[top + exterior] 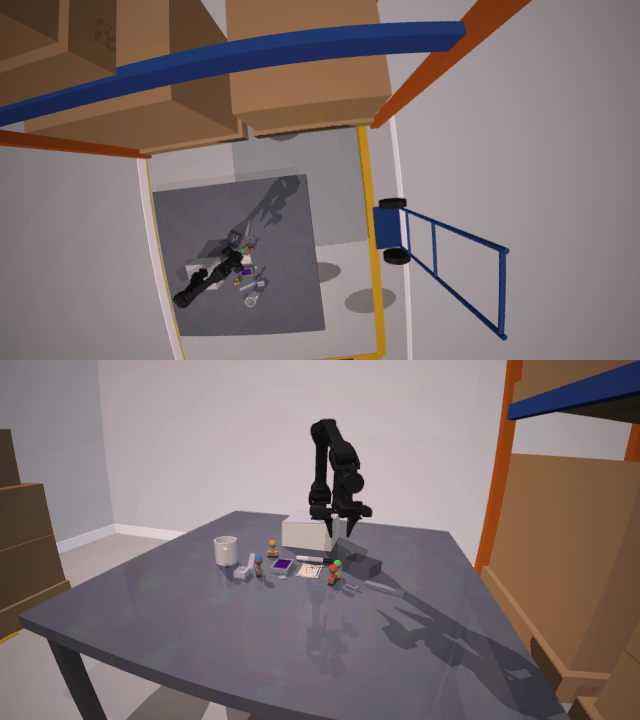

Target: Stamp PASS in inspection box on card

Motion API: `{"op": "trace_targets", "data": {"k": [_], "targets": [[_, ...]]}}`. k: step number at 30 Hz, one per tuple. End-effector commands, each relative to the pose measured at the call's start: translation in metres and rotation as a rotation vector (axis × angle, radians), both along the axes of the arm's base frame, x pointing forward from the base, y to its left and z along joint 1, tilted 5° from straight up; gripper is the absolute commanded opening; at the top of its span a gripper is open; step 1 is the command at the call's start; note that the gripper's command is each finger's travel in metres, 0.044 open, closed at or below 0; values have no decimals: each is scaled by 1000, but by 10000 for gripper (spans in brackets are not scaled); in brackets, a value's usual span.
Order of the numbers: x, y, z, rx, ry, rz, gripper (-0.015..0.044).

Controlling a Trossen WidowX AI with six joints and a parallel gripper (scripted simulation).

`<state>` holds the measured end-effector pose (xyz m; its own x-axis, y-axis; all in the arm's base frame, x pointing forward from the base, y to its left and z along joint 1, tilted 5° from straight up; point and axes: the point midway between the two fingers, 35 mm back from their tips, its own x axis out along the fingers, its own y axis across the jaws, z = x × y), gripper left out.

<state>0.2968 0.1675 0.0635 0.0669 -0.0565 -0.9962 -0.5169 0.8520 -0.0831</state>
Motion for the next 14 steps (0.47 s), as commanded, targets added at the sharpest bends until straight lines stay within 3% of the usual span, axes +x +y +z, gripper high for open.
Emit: {"op": "trace_targets", "data": {"k": [1,14], "targets": [[0,0,1,-2,-2,-7,254],[0,0,0,0,0,0,254]]}}
